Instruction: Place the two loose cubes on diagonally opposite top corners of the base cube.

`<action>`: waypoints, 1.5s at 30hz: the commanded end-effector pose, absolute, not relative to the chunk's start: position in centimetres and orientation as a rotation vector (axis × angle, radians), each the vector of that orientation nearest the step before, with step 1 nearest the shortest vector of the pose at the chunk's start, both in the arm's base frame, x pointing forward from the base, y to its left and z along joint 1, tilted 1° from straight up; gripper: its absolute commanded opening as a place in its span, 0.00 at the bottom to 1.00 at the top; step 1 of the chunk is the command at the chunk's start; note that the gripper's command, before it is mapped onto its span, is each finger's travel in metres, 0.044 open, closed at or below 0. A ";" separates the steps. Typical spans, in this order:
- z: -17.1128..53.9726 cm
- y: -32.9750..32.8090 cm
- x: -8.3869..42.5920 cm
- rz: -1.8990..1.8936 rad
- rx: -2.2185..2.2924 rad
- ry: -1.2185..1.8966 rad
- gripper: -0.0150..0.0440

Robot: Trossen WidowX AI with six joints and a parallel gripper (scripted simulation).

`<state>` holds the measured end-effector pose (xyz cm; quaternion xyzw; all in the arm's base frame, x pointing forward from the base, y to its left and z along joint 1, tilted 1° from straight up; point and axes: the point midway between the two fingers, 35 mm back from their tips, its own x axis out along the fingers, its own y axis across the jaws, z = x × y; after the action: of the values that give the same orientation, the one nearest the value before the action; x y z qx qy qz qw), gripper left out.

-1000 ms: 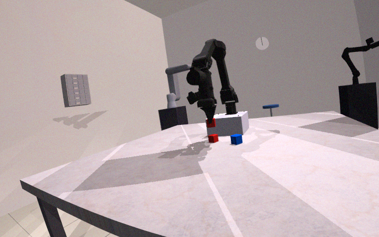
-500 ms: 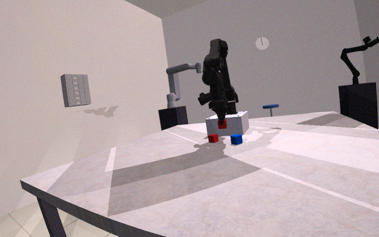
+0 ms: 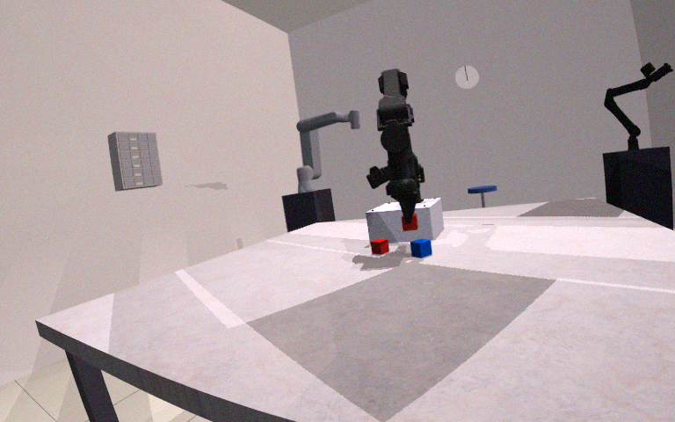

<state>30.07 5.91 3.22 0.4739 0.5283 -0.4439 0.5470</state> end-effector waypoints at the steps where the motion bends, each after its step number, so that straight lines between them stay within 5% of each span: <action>1: 3.1 6.0 29.9 -1.057 1.123 1.250 0.43; 43: 0.3 6.1 30.0 -1.059 1.125 1.249 0.43; 45: 0.3 6.1 30.0 -1.059 1.125 1.249 0.52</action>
<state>30.04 6.08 0.34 0.4746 0.5278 -0.4460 0.5453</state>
